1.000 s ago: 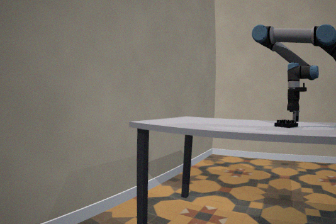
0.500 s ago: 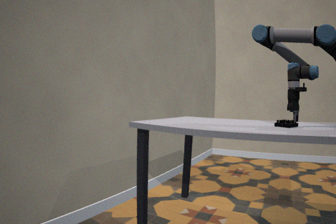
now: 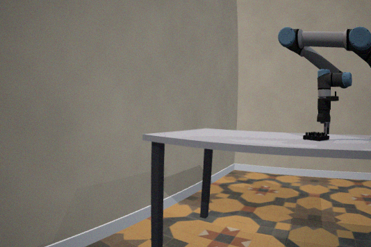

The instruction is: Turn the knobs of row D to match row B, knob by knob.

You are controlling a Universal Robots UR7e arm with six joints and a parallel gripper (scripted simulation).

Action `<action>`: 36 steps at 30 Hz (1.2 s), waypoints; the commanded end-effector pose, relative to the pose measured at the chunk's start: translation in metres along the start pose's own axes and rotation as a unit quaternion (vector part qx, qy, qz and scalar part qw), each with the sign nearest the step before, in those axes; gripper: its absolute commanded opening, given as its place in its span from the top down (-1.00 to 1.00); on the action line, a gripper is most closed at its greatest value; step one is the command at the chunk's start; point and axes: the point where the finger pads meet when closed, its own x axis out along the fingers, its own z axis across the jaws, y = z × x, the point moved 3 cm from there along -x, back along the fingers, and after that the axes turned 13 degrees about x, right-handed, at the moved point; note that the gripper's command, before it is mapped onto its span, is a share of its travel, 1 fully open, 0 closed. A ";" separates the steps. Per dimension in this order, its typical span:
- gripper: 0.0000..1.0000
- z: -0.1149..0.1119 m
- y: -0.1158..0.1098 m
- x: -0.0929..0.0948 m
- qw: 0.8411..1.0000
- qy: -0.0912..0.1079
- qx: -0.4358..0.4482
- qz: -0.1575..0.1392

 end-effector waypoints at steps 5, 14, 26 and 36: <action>0.40 0.000 0.000 0.000 1.000 0.000 0.000 0.000; 0.40 0.000 0.000 0.000 1.000 0.000 0.000 0.000; 0.40 0.000 0.000 0.000 1.000 0.000 -0.032 0.000; 0.40 0.000 0.000 0.000 0.992 0.000 -0.126 0.000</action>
